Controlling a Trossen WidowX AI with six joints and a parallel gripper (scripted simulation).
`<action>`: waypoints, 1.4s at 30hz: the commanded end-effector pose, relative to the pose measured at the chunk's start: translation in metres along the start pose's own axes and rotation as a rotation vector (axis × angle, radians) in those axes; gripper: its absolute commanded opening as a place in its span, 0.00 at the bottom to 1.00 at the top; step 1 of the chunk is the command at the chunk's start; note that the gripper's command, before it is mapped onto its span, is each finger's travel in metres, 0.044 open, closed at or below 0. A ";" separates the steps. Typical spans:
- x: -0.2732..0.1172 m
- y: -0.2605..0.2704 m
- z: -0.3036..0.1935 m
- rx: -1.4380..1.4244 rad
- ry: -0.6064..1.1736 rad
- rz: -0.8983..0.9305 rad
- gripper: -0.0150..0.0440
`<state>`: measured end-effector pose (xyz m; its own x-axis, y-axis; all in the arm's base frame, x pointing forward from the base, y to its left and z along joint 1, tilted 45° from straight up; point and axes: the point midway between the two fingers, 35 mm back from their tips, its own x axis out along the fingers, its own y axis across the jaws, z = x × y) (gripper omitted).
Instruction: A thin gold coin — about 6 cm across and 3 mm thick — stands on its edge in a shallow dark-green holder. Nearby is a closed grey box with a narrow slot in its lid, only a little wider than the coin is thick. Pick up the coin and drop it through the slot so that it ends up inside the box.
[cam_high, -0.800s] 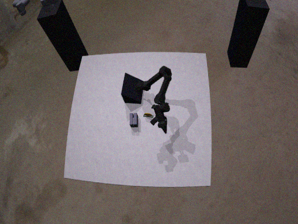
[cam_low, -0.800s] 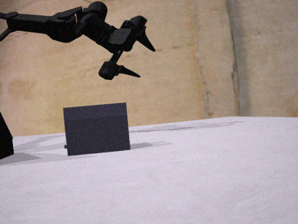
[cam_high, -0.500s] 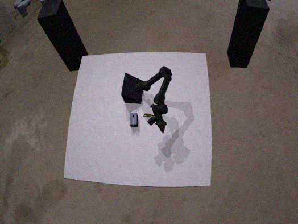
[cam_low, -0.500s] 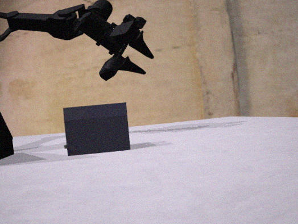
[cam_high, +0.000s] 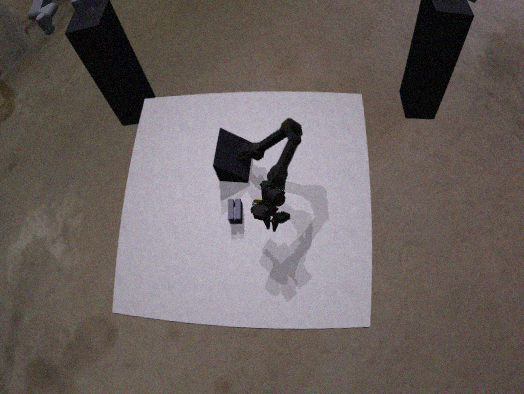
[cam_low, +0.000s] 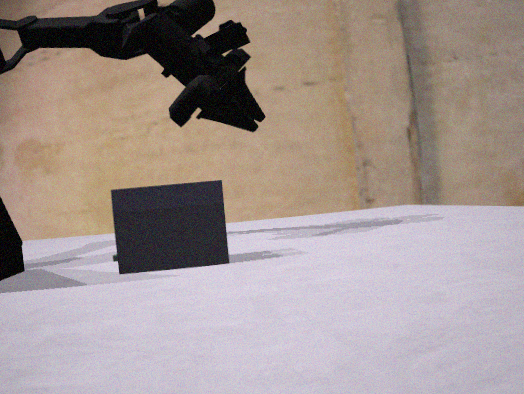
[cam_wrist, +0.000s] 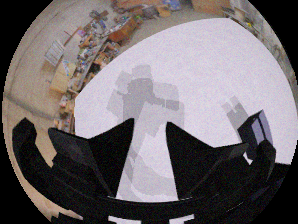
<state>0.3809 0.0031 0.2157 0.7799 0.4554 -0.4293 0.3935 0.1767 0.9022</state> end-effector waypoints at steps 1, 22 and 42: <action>-0.012 -0.060 0.004 -0.554 0.149 -0.214 0.53; -0.051 -0.112 -0.017 -1.246 0.538 -0.213 0.53; -0.098 -0.127 -0.053 -1.852 0.857 0.182 0.53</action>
<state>0.2687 -0.0241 0.1368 0.3093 0.5646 -0.7652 -0.6036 0.7384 0.3008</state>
